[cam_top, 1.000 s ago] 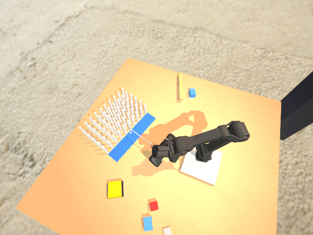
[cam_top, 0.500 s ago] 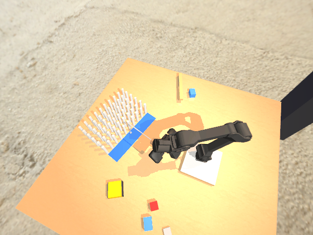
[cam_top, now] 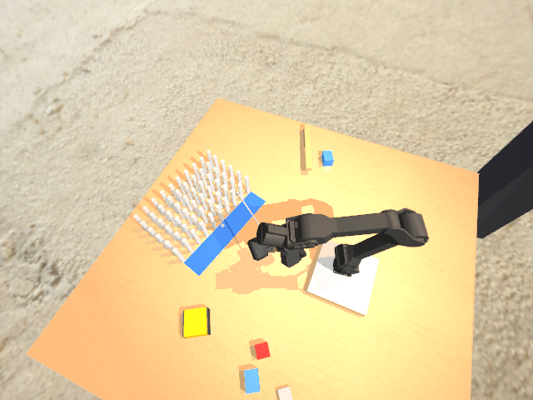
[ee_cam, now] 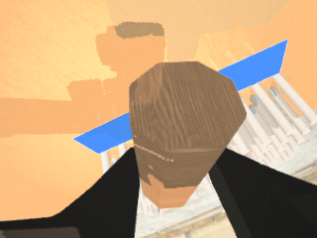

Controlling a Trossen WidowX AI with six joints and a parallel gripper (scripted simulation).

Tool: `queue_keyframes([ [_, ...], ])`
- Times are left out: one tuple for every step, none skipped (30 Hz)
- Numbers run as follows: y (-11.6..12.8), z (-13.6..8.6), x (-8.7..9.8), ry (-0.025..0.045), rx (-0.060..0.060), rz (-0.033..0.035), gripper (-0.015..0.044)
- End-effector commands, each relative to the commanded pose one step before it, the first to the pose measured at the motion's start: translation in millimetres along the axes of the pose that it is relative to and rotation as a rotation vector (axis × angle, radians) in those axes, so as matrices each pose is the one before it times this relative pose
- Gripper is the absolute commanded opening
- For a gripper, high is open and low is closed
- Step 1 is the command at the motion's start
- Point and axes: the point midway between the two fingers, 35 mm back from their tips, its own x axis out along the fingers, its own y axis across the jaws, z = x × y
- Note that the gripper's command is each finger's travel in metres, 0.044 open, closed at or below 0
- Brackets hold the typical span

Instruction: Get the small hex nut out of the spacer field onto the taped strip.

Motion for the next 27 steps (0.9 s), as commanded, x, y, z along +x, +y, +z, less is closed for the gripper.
queue_keyframes([
  [1.73, -9.02, 4.15, 0.00372, 0.1282, 0.01201, 0.0],
  [0.67, -2.32, 0.77, 0.0014, 0.0332, 0.00255, 0.0],
  [0.63, -2.38, 0.78, 0.00151, 0.0337, 0.00253, 0.0],
  [0.57, -2.41, 0.78, 0.0016, 0.0337, 0.00248, 0.0],
  [0.51, -2.43, 0.78, 0.00168, 0.0337, 0.00241, 0.0],
  [0.46, -2.46, 0.78, 0.00176, 0.0337, 0.00235, 0.0],
  [0.4, -2.48, 0.78, 0.00184, 0.0337, 0.00228, 0.0],
  [0.34, -2.5, 0.78, 0.00192, 0.0337, 0.00222, 0.0],
  [0.28, -2.52, 0.77, 0.002, 0.0337, 0.00214, 0.0],
  [0.22, -2.54, 0.77, 0.00207, 0.0337, 0.00207, 0.0],
  [0.15, -2.55, 0.77, 0.00215, 0.0337, 0.002, 0.0],
  [0.09, -2.57, 0.77, 0.00222, 0.0337, 0.00192, 0.0],
  [0.03, -2.58, 0.77, 0.00228, 0.0337, 0.00184, 0.0],
  [-0.03, -2.59, 0.77, 0.00235, 0.0336, 0.00176, 0.0],
  [-0.1, -2.6, 0.76, 0.00241, 0.0336, 0.00167, 0.0],
  [-0.17, -2.57, 0.74, 0.00248, 0.0336, 0.00156, 0.0],
  [-0.24, -2.55, 0.72, 0.00254, 0.0335, 0.00146, 0.0],
  [-0.3, -2.55, 0.71, 0.00259, 0.0335, 0.00137, 0.0],
  [-0.37, -2.55, 0.71, 0.00264, 0.0335, 0.00128, 0.0],
  [-0.43, -2.54, 0.7, 0.00269, 0.0335, 0.00119, 0.0],
  [-0.5, -2.47, 0.65, 0.00274, 0.0333, 0.00107, 0.0],
  [-0.56, -2.41, 0.61, 0.00278, 0.0332, 0.00096, 0.0],
  [-0.65, -2.39, 0.41, 0.00227, 0.0342, 0.00009, 0.0],
  [-0.71, -2.38, 0.41, 0.00229, 0.0342, 0.0, 0.0],
  [-0.78, -2.37, 0.4, 0.00231, 0.0342, -0.00008, 0.0],
  [-0.84, -2.36, 0.4, 0.00232, 0.0342, -0.00017, 0.0],
  [-0.9, -2.34, 0.4, 0.00233, 0.0342, -0.00026, 0.0],
])
